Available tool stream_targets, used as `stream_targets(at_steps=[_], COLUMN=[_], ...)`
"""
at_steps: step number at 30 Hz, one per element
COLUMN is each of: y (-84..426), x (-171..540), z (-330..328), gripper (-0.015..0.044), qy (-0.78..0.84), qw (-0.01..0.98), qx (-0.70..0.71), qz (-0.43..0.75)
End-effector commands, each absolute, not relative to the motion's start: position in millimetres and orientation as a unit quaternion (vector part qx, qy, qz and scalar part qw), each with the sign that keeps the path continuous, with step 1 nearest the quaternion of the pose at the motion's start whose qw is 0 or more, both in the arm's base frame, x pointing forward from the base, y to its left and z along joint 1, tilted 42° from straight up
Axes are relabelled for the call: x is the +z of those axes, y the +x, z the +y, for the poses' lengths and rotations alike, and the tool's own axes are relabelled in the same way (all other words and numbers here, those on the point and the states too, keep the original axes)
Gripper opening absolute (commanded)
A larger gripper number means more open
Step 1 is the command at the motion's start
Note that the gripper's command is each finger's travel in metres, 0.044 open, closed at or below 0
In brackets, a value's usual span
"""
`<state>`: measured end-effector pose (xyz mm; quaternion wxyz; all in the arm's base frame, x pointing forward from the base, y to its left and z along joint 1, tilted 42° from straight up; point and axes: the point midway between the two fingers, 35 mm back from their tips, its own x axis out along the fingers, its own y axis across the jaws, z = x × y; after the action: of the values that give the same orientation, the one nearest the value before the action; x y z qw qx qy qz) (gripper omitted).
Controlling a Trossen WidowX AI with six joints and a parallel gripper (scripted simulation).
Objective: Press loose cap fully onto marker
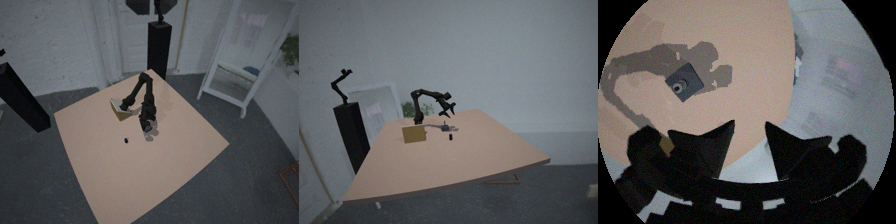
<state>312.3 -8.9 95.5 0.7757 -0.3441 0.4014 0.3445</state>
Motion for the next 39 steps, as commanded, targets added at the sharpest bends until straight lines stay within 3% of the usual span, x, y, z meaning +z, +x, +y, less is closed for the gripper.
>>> stream_targets(at_steps=[1, 16, 39], y=[313.9, 282.5, 284.1], x=[68.1, -34.9, -80.9], z=[-31.6, -101.1, -65.5], gripper=[0.0233, 0.0233, 0.0233], qy=[-0.276, 0.066, 0.071], qw=[0.761, 0.691, 0.69], qx=[0.367, 0.418, 0.419], qz=[0.459, 0.586, 0.586])
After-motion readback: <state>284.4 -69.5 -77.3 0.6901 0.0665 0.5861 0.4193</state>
